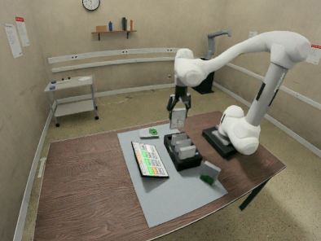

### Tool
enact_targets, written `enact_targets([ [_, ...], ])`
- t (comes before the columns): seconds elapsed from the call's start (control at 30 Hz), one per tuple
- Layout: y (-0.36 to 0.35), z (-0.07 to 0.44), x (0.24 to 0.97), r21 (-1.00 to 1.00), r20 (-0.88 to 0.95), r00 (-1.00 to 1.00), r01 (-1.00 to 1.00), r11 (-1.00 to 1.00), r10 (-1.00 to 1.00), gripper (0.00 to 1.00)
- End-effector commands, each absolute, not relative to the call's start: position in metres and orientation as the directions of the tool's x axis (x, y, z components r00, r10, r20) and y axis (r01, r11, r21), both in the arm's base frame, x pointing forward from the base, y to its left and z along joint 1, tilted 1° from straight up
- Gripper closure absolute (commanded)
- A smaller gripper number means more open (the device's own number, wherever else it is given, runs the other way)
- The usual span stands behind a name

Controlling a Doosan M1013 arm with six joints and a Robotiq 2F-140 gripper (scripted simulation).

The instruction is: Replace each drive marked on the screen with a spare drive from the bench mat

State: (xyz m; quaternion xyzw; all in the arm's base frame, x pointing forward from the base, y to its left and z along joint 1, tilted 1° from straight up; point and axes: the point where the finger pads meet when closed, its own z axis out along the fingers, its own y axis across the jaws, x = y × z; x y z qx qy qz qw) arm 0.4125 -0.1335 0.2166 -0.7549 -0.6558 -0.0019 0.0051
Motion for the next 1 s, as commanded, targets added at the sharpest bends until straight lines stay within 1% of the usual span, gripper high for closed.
enact_targets([
  [0.0, -0.1336, 0.2231, 0.4129, -0.004, 0.010, 0.140, 0.990, -0.140, 0.990, 0.90],
  [0.97, -0.1328, 0.2304, 0.4139, -0.004, 0.010, 0.140, 0.990, -0.140, 0.990, 0.90],
])
